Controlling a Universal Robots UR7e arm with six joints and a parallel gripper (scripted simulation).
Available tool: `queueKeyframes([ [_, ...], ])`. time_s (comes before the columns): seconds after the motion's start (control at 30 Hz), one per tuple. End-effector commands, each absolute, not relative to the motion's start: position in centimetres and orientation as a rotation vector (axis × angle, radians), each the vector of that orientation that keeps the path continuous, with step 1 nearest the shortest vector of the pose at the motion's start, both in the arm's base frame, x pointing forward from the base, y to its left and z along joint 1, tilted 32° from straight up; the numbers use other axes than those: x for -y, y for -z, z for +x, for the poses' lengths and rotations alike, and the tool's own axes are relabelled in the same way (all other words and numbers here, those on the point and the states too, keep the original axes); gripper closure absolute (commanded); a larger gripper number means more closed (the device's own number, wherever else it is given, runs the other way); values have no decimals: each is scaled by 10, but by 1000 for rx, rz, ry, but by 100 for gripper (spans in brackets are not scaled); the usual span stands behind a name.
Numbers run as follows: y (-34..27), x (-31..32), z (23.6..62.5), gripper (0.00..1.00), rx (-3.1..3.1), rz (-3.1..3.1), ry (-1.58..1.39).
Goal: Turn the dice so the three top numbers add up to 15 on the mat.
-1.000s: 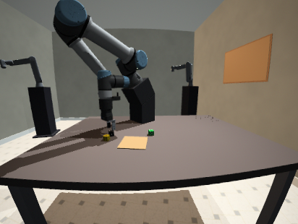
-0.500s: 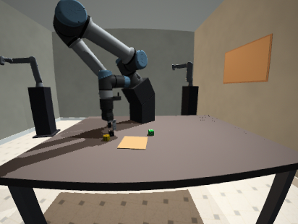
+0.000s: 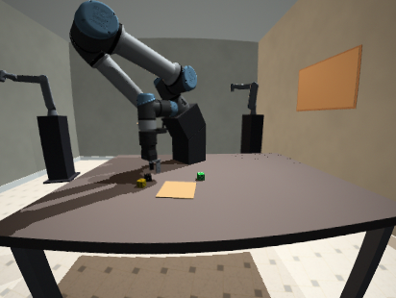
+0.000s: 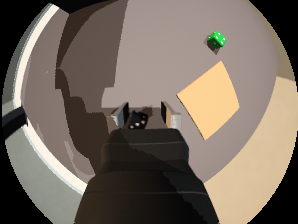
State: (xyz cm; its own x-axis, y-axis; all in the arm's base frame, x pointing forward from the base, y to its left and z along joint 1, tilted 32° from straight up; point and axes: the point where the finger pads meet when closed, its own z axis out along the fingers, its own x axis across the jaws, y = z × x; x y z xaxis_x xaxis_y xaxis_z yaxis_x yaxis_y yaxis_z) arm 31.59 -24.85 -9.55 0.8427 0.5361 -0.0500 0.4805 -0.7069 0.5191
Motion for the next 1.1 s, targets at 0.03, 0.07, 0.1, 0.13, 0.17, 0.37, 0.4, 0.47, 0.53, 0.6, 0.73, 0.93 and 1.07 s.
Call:
queueKeyframes([
  [0.03,104,231,321,0,-743,2489,-142],
  [0.07,105,227,322,0,-743,2489,-142],
  [0.1,107,224,323,0,-743,2489,-142],
  [0.13,109,220,324,0,-743,2489,-142],
  [0.17,110,216,325,0,-743,2489,-142],
  [0.37,120,197,330,0,-743,2489,-142],
  [0.4,120,197,330,0,-743,2489,-142],
  [0.47,123,189,332,0,-743,2489,-142],
  [0.53,127,181,334,0,-743,2489,-142],
  [0.6,131,172,337,0,-743,2489,-142],
  [0.73,138,156,341,0,-743,2489,-142],
  [0.93,148,137,346,0,-743,2489,-142],
  [1.07,153,125,349,0,-743,2489,-142],
])
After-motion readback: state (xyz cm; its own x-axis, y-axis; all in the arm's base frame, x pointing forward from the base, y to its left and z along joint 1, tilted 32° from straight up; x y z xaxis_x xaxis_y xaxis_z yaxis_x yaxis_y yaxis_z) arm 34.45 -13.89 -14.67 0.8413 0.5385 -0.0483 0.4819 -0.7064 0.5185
